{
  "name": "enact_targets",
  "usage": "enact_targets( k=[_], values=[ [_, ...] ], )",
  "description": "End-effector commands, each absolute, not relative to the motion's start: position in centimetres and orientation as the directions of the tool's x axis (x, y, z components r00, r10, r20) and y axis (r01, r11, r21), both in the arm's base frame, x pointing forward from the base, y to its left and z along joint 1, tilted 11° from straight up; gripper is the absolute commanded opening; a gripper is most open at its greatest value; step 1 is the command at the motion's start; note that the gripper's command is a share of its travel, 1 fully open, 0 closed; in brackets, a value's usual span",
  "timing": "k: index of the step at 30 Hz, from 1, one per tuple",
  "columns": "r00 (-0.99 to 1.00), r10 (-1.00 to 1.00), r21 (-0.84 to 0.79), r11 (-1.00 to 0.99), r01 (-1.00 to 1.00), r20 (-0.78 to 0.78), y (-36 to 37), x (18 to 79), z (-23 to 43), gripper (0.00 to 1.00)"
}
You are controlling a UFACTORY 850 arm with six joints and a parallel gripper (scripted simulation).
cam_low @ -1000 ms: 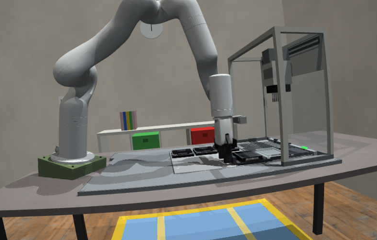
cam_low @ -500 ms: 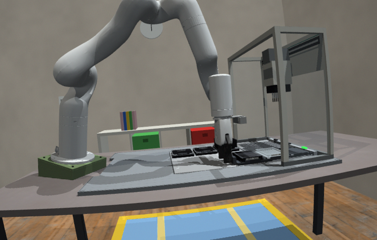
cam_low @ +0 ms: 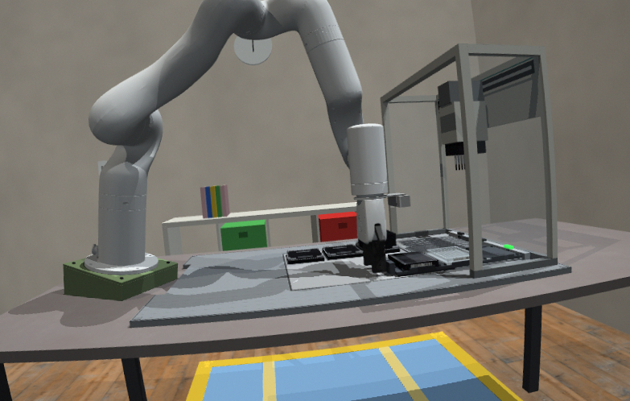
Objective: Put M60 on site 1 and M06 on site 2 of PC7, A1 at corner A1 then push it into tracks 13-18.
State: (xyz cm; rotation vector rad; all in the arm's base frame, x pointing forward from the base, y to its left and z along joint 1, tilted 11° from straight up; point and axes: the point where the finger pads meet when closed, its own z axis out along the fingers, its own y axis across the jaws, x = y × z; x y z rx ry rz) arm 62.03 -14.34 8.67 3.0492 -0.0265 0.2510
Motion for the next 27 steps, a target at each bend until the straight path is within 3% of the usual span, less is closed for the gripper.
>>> enact_targets(
  k=[1,27],
  values=[
    [0.986,-0.010,0.081,-0.996,-0.024,0.166,-14.4,61.8,8.7,0.82],
    [0.986,-0.010,0.081,-0.996,-0.024,0.166,-14.2,61.4,11.0,0.82]
  ],
)
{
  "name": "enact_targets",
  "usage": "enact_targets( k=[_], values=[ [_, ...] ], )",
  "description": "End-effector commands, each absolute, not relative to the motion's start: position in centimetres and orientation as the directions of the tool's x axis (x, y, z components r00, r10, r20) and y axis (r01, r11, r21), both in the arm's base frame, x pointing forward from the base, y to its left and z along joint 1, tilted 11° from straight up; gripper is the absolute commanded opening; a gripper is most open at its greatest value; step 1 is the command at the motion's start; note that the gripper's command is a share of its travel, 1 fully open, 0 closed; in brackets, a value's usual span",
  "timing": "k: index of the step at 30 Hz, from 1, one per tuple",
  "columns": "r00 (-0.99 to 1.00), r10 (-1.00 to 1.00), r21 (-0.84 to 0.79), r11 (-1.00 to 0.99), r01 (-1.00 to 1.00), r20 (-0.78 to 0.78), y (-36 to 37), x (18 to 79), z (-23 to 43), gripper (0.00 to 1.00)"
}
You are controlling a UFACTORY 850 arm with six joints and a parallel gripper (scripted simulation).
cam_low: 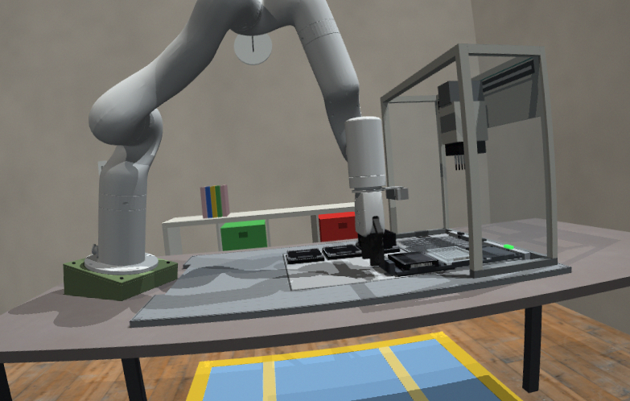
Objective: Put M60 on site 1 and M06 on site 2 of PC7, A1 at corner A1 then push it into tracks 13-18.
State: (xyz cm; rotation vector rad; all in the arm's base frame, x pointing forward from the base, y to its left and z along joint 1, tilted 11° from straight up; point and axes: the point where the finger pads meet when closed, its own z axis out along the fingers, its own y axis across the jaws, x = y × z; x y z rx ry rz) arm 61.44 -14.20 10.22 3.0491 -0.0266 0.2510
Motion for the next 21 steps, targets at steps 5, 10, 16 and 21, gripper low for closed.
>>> enact_targets(
  k=[5,10,16,21],
  values=[
    [0.986,-0.010,0.081,-0.996,-0.024,0.166,-14.1,61.3,11.8,0.82],
    [0.986,-0.010,0.081,-0.996,-0.024,0.166,-14.0,61.1,12.6,0.82],
    [0.986,-0.010,0.081,-0.996,-0.024,0.166,-14.0,61.0,13.3,0.82],
    [0.986,-0.010,0.081,-0.996,-0.024,0.166,-13.9,60.9,14.1,0.82]
  ],
)
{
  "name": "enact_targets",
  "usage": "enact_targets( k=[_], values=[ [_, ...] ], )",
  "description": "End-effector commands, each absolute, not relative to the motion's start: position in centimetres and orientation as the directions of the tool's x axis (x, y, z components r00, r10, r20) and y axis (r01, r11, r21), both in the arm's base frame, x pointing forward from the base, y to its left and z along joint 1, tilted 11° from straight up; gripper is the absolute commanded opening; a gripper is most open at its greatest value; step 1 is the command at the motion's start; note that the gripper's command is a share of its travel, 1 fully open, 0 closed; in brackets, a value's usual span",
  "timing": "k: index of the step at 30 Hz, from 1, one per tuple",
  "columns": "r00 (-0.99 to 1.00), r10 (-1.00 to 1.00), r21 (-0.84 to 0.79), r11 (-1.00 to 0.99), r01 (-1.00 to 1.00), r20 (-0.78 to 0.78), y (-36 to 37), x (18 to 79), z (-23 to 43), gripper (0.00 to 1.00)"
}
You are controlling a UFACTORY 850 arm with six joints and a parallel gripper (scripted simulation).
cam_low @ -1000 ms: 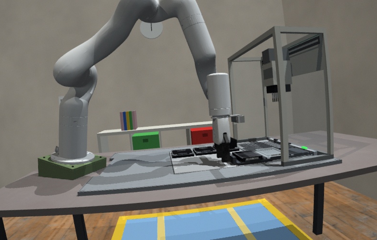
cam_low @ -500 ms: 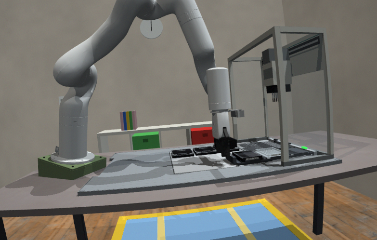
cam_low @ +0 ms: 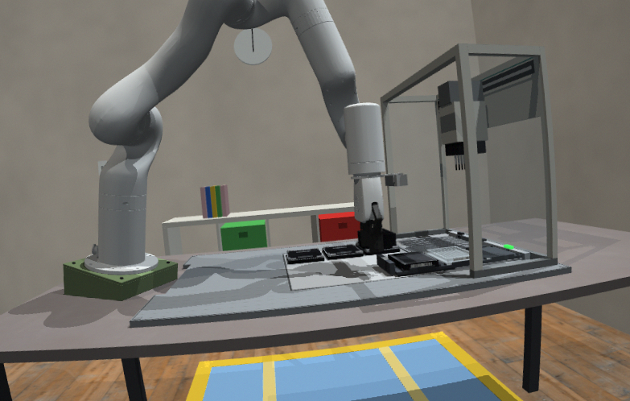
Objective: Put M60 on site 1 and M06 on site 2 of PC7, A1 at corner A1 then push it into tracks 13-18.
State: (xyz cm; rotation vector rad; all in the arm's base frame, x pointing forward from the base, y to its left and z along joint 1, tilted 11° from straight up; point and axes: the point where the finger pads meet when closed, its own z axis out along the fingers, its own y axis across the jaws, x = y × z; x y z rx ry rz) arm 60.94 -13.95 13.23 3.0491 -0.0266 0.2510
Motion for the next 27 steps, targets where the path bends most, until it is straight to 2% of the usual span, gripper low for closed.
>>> enact_targets(
  k=[1,27],
  values=[
    [0.986,-0.010,0.081,-0.996,-0.024,0.166,-13.9,60.8,14.3,0.82],
    [0.986,-0.010,0.081,-0.996,-0.024,0.166,-13.6,60.2,17.9,0.82]
  ],
)
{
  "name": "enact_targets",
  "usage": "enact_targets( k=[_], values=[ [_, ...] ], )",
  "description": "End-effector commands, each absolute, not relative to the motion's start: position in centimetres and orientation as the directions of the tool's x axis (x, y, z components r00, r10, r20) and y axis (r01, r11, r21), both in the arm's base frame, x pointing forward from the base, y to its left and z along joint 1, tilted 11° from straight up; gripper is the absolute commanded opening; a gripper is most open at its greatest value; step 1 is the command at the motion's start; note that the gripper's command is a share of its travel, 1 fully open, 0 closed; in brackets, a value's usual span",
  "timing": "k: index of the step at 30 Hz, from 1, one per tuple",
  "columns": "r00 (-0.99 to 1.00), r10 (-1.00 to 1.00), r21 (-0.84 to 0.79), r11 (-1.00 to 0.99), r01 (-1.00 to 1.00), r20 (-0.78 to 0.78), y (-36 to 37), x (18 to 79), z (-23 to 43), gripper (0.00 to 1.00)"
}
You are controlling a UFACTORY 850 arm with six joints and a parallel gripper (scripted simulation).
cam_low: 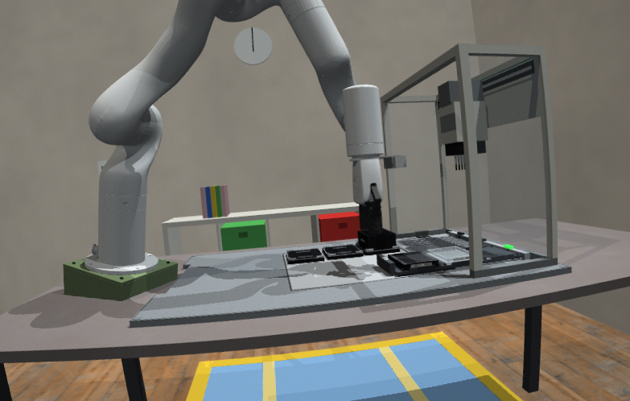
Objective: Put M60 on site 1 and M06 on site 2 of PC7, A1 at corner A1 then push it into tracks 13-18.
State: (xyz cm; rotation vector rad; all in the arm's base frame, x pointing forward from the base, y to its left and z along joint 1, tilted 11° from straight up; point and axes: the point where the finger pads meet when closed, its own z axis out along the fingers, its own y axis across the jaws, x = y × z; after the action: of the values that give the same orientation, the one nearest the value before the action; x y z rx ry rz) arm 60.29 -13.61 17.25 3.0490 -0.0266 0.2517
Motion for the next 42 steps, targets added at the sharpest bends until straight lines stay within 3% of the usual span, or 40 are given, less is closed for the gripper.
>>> enact_targets(
  k=[1,42],
  values=[
    [0.986,-0.010,0.081,-0.996,-0.024,0.166,-13.6,60.2,18.1,0.82],
    [0.986,-0.010,0.081,-0.996,-0.024,0.166,-13.0,59.2,24.1,0.82]
  ],
)
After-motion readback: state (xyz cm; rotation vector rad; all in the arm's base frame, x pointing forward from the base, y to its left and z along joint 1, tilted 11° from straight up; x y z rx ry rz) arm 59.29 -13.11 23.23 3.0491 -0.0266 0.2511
